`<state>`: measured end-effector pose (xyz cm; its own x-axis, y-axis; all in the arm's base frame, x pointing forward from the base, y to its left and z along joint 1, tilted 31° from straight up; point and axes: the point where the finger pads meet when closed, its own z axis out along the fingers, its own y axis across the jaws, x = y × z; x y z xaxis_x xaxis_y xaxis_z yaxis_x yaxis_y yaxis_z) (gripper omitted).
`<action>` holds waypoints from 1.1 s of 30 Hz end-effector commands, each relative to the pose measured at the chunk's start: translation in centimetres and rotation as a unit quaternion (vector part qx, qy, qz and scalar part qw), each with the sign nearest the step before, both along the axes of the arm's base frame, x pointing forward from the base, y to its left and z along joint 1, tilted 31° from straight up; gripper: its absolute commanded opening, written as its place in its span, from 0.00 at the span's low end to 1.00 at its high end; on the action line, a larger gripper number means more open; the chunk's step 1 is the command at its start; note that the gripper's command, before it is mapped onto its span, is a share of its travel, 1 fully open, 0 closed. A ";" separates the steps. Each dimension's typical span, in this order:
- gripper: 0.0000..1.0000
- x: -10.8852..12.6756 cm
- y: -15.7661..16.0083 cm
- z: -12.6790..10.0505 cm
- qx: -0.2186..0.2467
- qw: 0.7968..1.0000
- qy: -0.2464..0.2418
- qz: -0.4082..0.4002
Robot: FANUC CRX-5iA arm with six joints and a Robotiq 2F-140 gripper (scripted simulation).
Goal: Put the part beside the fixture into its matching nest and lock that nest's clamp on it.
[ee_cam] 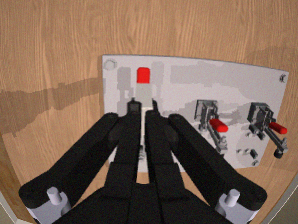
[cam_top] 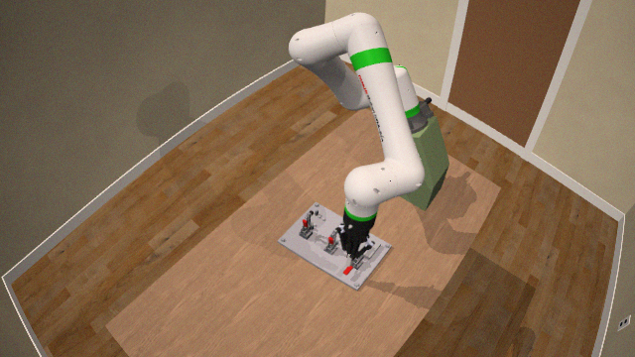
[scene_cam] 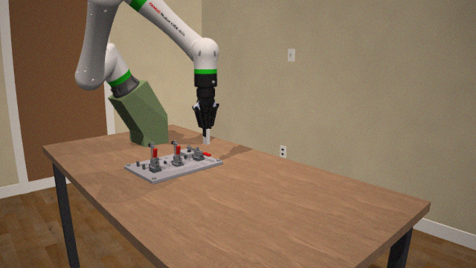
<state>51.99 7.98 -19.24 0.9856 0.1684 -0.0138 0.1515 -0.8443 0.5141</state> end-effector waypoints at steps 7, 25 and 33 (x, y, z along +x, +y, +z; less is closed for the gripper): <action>0.00 -0.2 1.2 2.1 0.000 1.000 0.000 0.000; 0.00 -0.2 1.5 2.6 0.000 1.000 0.000 0.000; 0.00 -0.2 1.5 2.6 0.000 1.000 0.000 0.000</action>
